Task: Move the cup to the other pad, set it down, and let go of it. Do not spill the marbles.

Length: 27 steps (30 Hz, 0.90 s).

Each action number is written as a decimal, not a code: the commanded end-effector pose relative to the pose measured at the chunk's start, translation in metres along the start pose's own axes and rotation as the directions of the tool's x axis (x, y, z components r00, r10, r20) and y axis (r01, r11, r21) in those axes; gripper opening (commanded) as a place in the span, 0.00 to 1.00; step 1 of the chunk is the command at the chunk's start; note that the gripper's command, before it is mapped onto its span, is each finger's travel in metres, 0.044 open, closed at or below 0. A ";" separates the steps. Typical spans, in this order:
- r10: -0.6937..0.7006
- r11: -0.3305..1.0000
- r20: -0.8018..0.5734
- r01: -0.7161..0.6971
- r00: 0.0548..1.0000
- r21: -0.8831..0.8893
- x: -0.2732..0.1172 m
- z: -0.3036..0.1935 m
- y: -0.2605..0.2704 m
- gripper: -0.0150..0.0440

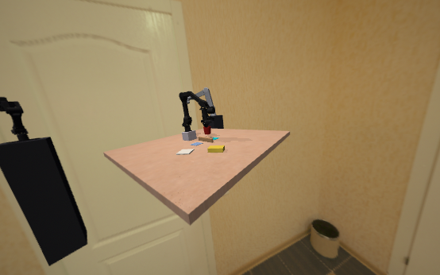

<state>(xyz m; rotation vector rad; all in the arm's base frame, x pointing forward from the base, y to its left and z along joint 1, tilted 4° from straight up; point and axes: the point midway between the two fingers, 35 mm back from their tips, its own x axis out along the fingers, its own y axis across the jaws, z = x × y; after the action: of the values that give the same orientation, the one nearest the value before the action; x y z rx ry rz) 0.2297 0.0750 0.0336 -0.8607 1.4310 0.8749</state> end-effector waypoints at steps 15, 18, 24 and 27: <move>0.006 1.000 0.004 -0.006 1.000 0.001 -0.001 0.033 0.018 0.25; 0.007 1.000 0.005 -0.007 1.000 0.001 -0.002 0.039 0.021 0.25; 0.007 1.000 0.006 -0.007 1.000 0.001 -0.002 0.050 0.027 0.25; 0.008 1.000 0.006 -0.008 1.000 0.001 -0.002 0.055 0.030 0.25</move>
<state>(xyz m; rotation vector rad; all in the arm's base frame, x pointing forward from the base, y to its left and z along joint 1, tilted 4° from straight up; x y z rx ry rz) 0.2283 0.1289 0.0351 -0.8567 1.4278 0.8783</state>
